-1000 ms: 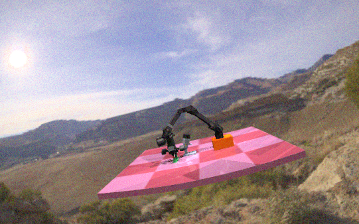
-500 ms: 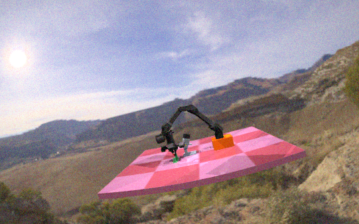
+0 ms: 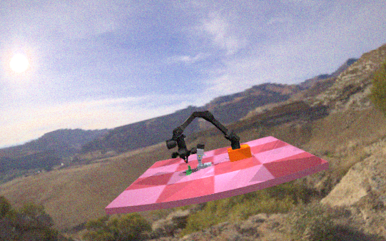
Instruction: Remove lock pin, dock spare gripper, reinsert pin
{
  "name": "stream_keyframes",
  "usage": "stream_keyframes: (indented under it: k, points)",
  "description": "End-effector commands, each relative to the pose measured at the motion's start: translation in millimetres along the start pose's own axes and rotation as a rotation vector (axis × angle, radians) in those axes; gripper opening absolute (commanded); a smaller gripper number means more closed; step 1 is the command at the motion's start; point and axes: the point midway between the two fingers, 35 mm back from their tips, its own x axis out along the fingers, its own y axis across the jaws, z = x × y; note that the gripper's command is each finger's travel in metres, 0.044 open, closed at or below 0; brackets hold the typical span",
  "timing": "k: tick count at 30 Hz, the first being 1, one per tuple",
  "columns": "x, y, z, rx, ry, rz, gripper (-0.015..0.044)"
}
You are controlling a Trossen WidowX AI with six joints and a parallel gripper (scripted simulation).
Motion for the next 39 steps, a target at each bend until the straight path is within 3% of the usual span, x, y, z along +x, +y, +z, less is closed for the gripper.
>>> stream_keyframes:
  k: [1, 12, 39]
  points:
    - [1, 0, 0, 0.0, 0.0, 0.001, 0.0]
    - [-2, 7, 1, 0.011, -0.004, 0.005, 0.0]
    - [-22, 84, 2, 0.027, -0.007, 0.017, 0.0]
